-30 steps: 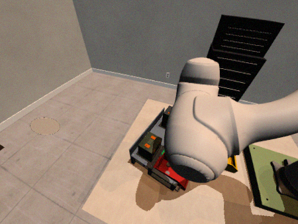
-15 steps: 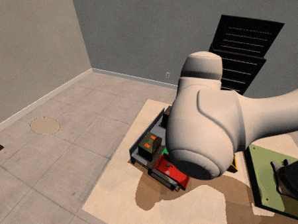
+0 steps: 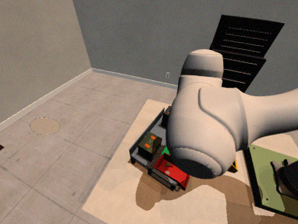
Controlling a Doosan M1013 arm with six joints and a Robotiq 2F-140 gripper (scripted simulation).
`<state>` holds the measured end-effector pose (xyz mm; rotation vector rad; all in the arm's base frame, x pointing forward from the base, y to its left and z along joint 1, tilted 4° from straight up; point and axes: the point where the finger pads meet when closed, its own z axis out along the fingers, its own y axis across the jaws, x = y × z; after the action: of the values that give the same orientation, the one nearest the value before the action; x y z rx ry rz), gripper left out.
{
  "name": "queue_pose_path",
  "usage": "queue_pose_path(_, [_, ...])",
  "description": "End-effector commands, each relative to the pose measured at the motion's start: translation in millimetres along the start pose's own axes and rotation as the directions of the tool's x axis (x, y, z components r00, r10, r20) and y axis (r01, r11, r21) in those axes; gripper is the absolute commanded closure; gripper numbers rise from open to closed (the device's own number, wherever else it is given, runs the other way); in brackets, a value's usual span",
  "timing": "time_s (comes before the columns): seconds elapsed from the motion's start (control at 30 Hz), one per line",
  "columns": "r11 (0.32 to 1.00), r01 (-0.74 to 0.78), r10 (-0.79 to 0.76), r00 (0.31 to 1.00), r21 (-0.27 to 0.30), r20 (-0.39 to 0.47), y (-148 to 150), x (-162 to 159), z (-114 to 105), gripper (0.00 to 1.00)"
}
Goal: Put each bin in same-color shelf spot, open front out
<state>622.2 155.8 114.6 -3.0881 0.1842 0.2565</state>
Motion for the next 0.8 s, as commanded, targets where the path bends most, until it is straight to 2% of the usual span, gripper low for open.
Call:
queue_pose_path(0.0, [1.0, 0.0, 0.0, 1.0, 0.0, 0.0, 0.0, -0.1, -0.3, 0.85])
queue_pose_path(0.13, [1.0, 0.0, 0.0, 1.0, 0.0, 0.0, 0.0, -0.1, -0.4, 0.85])
queue_pose_path(0.17, [1.0, 0.0, 0.0, 1.0, 0.0, 0.0, 0.0, -0.1, -0.4, 0.9])
queue_pose_path(0.77, [1.0, 0.0, 0.0, 1.0, 0.0, 0.0, 0.0, -0.1, -0.4, 0.9])
